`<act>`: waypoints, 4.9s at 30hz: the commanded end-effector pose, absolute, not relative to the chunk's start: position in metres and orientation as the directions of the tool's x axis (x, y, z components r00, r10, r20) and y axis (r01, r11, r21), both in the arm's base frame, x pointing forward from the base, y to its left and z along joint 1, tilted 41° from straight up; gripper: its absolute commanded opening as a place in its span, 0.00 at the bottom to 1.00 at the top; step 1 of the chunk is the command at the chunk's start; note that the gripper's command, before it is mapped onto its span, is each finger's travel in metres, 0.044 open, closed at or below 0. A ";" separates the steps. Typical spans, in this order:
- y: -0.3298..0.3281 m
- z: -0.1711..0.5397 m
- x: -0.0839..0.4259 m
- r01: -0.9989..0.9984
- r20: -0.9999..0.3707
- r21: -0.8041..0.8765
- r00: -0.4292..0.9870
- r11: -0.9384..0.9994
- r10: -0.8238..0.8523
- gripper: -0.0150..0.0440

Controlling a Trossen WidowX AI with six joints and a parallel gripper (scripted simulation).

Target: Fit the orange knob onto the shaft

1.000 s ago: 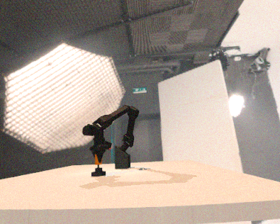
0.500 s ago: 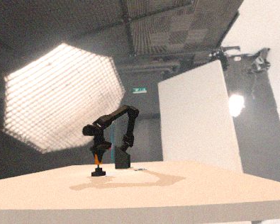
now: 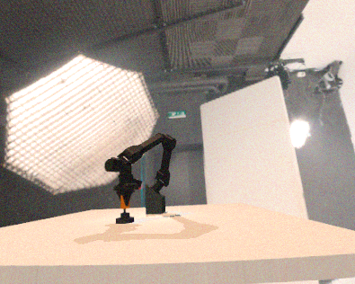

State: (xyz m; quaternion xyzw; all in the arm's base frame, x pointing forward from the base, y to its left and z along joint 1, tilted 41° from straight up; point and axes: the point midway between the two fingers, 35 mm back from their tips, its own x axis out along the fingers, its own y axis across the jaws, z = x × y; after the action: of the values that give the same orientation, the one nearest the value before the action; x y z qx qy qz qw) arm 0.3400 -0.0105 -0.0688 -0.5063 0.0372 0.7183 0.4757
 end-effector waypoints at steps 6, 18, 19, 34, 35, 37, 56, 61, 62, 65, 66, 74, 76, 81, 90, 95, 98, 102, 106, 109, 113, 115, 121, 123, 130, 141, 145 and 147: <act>-0.010 -0.071 0.340 -0.723 -0.763 -0.428 -0.033 -0.543 0.645 0.25; -0.013 -0.068 0.336 -0.716 -0.763 -0.432 -0.033 -0.548 0.645 0.25; -0.013 -0.068 0.336 -0.704 -0.763 -0.440 -0.033 -0.557 0.645 0.25; -0.011 -0.069 0.341 -0.563 -0.763 -0.519 -0.033 -0.643 0.645 0.25; -0.011 -0.069 0.341 -0.563 -0.763 -0.519 -0.033 -0.643 0.645 0.25; -0.011 -0.070 0.341 -0.563 -0.763 -0.519 -0.033 -0.643 0.645 0.25; -0.013 -0.068 0.337 -0.563 -0.763 -0.519 -0.033 -0.643 0.645 0.25; -0.013 -0.067 0.338 -0.563 -0.763 -0.519 -0.033 -0.643 0.645 0.25; -0.013 -0.067 0.338 -0.563 -0.763 -0.519 -0.033 -0.643 0.645 0.25; -0.013 -0.067 0.340 -0.563 -0.763 -0.519 -0.033 -0.643 0.645 0.25; -0.012 -0.067 0.340 -0.563 -0.763 -0.519 -0.033 -0.643 0.645 0.25; -0.010 -0.070 0.341 -0.563 -0.763 -0.519 -0.033 -0.643 0.645 0.25; -0.010 -0.070 0.341 -0.563 -0.763 -0.519 -0.033 -0.643 0.645 0.25; -0.010 -0.071 0.339 -0.563 -0.763 -0.519 -0.033 -0.643 0.645 0.25; -0.013 -0.068 0.336 -0.563 -0.763 -0.519 -0.033 -0.643 0.645 0.25; -0.014 -0.068 0.336 -0.633 -0.763 -0.483 -0.033 -0.605 0.645 0.25; -0.014 -0.067 0.336 -0.739 -0.763 -0.415 -0.033 -0.530 0.645 0.25; -0.013 -0.067 0.337 -0.880 -0.763 -0.284 -0.033 -0.381 0.645 0.25; -0.013 -0.068 0.338 -0.974 -0.763 -0.121 -0.033 -0.193 0.645 0.25; -0.012 -0.068 0.339 -0.999 -0.763 0.011 -0.033 -0.039 0.645 0.25; -0.011 -0.069 0.341 -0.974 -0.763 0.170 -0.033 0.151 0.645 0.25; -0.010 -0.069 0.342 -0.938 -0.763 0.247 -0.033 0.244 0.645 0.25; -0.010 -0.070 0.343 -0.730 -0.763 0.459 -0.033 0.506 0.645 0.25; -0.010 -0.071 0.343 -0.630 -0.763 0.517 -0.033 0.579 0.645 0.25; -0.011 -0.072 0.342 -0.198 -0.763 0.638 -0.033 0.744 0.645 0.25; -0.015 -0.071 0.339 0.179 -0.763 0.630 -0.033 0.755 0.645 0.25; -0.015 -0.071 0.337 0.179 -0.764 0.630 -0.033 0.755 0.645 0.25; -0.015 -0.071 0.336 0.179 -0.763 0.630 -0.033 0.755 0.645 0.25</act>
State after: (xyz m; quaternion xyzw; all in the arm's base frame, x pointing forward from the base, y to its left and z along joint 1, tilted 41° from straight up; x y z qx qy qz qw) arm 0.3385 -0.0128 -0.0706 0.2649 0.6841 0.2216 0.6424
